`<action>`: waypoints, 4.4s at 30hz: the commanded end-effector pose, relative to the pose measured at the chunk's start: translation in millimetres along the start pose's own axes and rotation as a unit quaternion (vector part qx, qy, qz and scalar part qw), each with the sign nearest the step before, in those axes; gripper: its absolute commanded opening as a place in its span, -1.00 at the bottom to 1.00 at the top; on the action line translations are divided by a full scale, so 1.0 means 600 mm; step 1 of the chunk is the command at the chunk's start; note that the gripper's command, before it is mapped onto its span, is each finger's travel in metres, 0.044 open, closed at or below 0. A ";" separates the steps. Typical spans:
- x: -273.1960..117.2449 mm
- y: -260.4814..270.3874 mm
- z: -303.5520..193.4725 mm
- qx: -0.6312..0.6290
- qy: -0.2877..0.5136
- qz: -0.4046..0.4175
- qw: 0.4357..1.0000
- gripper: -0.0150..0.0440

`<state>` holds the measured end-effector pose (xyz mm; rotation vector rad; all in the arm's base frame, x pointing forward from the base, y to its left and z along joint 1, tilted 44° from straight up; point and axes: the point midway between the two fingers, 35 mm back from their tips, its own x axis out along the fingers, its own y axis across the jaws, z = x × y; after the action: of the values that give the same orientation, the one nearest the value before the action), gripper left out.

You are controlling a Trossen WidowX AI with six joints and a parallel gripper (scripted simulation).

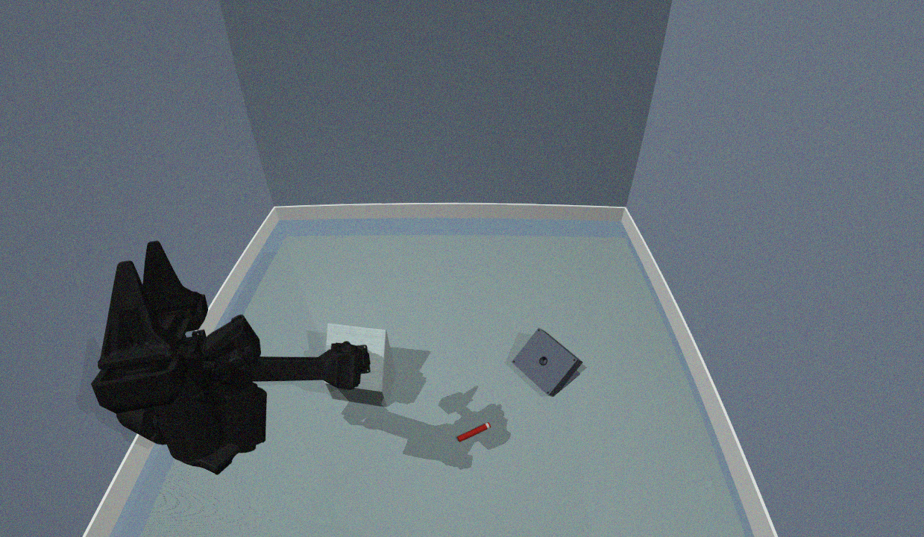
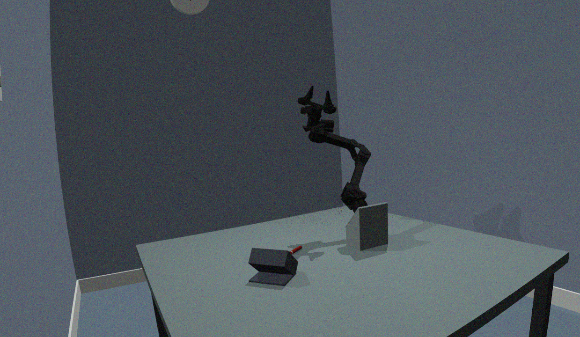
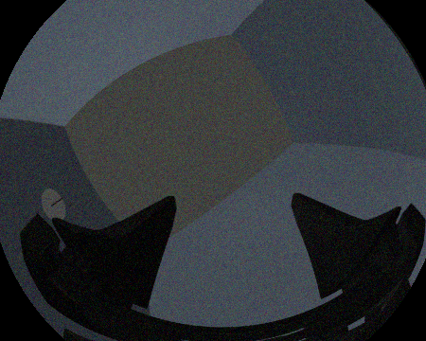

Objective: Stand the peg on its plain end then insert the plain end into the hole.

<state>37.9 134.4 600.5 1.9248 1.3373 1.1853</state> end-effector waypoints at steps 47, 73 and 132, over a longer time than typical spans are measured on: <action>-0.089 0.222 0.350 0.596 0.072 0.325 0.731 1.00; -0.223 0.191 0.637 0.738 0.093 0.546 0.385 1.00; -0.631 -0.315 0.840 0.229 0.047 0.949 -0.211 1.00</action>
<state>349.6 -103.2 75.4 -0.8010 1.4285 -0.1247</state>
